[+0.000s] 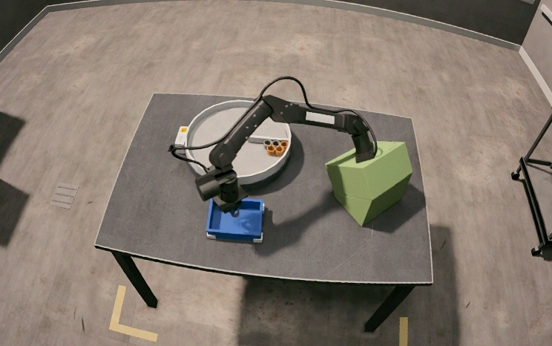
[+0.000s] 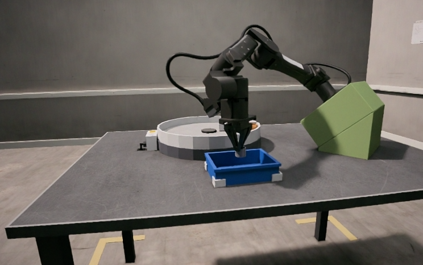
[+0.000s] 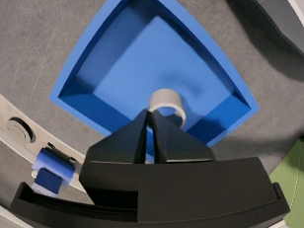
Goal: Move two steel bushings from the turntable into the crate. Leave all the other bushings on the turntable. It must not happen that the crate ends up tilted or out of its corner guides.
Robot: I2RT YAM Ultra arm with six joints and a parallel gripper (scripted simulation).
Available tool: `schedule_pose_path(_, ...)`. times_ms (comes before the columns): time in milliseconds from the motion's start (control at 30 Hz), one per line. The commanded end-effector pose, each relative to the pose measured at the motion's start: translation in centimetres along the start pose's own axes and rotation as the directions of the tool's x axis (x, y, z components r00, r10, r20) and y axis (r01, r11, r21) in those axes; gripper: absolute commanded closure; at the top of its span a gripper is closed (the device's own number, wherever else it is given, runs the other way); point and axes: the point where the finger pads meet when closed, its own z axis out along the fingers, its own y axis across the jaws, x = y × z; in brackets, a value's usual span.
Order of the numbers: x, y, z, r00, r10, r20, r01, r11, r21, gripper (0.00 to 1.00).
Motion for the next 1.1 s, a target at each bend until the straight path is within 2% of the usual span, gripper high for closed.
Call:
schedule_pose_path(0,0.35,0.82,-1.66,1.000,-0.010,0.011,0.011,0.999,-0.040,1.00)
schedule_pose_path(100,0.35,1.02,-1.65,1.000,-0.008,0.012,0.009,0.999,-0.042,1.00)
schedule_pose_path(200,0.94,0.86,-1.08,1.000,-0.024,0.009,0.024,0.999,-0.022,1.00)
schedule_pose_path(333,0.98,0.94,-1.06,1.000,-0.023,0.009,0.023,1.000,-0.022,1.00)
schedule_pose_path(433,0.35,1.13,-1.76,1.000,-0.009,0.011,0.010,0.999,-0.036,1.00)
schedule_pose_path(1067,0.35,1.13,-1.76,1.000,-0.009,0.011,0.010,0.999,-0.036,1.00)
